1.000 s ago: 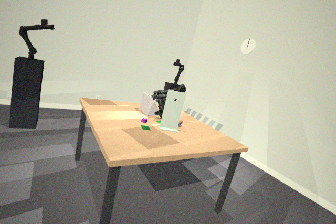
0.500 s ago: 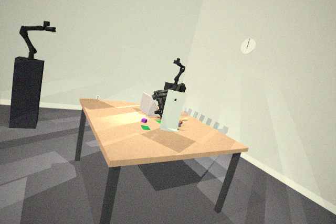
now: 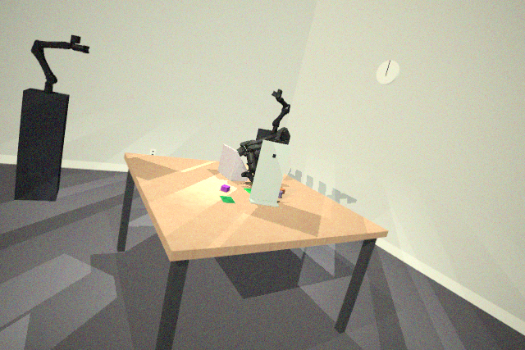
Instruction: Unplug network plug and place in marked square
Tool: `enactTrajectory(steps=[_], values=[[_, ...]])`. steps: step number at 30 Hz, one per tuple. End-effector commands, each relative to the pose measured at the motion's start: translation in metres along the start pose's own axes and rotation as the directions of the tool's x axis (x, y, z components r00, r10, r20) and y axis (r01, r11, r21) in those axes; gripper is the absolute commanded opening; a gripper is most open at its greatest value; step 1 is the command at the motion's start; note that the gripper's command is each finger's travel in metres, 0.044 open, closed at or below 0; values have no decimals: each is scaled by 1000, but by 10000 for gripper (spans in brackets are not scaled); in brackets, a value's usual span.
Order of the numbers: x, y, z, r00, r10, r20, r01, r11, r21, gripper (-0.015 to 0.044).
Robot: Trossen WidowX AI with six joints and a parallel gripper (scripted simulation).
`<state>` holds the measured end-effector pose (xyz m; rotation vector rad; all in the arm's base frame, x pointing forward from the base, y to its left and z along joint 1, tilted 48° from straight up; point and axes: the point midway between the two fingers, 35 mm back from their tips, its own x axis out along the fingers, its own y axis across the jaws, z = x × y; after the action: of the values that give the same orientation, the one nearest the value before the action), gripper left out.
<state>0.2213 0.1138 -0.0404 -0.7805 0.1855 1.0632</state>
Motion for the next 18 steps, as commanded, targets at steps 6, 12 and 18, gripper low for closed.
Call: enactTrajectory(steps=[6,12,18], values=[[-3,-4,-2,1000,2,-1,-2,1000,-6,156],[-5,-6,-3,1000,4,-3,-4,1000,-7,156],[-7,-8,-4,1000,5,-4,-5,1000,-7,156]])
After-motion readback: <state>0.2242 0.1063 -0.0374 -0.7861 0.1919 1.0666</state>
